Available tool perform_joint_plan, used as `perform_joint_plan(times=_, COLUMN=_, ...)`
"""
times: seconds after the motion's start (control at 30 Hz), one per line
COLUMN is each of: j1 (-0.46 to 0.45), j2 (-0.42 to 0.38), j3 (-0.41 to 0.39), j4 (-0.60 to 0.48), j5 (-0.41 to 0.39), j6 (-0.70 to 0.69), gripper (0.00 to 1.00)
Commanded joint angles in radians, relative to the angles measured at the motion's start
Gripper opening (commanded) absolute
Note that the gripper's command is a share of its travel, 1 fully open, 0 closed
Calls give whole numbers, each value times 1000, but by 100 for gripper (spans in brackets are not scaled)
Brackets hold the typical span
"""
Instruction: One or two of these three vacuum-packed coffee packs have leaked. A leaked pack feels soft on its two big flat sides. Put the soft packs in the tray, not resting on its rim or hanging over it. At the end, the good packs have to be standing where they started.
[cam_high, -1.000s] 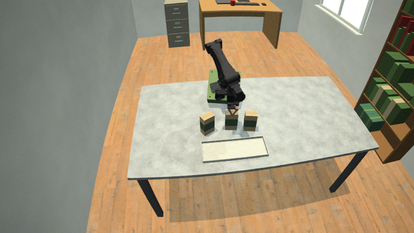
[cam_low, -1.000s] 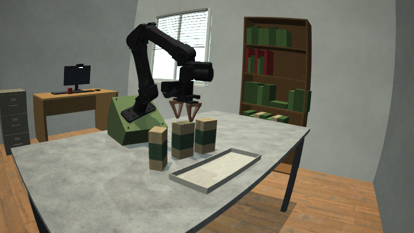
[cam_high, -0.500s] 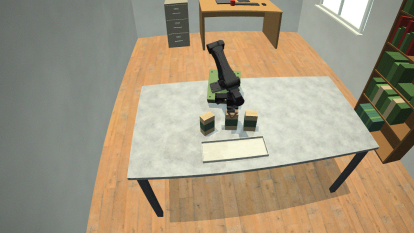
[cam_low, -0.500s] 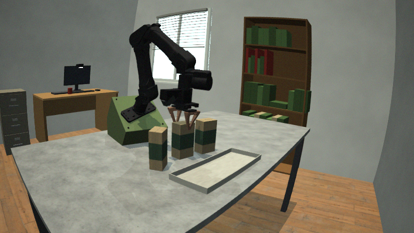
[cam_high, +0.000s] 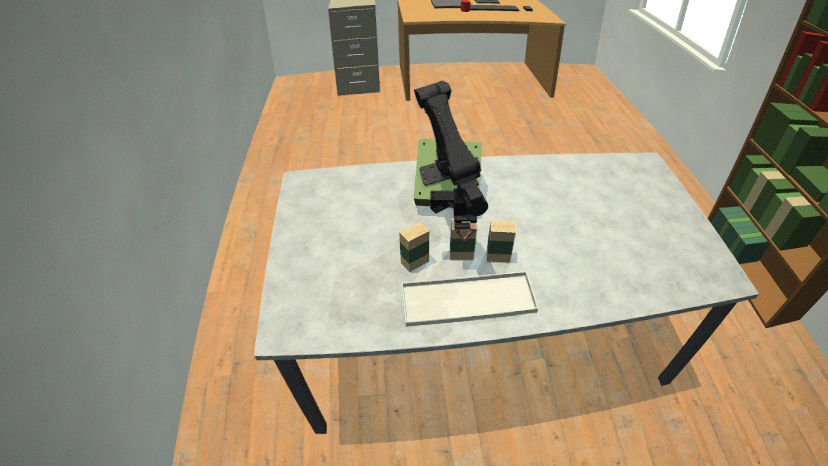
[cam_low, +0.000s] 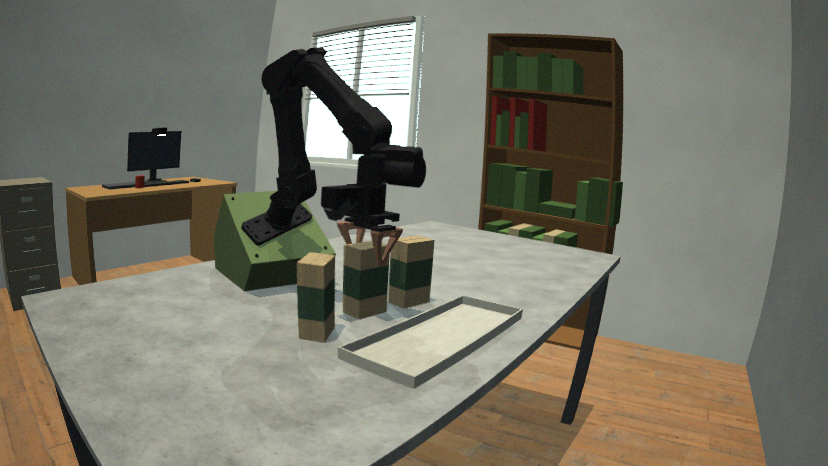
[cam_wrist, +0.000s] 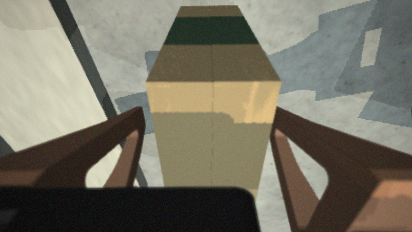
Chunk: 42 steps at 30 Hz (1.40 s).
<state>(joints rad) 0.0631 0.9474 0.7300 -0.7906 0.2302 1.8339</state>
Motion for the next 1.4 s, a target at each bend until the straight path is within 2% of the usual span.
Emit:
perform_joint_plan(times=0.0, j1=-8, j2=-13, j3=-18, j4=2, j5=-1, j6=-4, gripper=77)
perform_joint_plan(times=1.07, j1=-8, j2=-13, j3=-18, j4=1, j5=-1, j6=-4, gripper=77)
perform_joint_plan(times=1.1, j1=-8, j2=-13, j3=-18, j4=1, j5=-1, j6=-4, gripper=24)
perform_joint_plan(times=1.37, j1=-8, j2=-13, j3=-14, j4=0, j5=1, j6=-4, gripper=24)
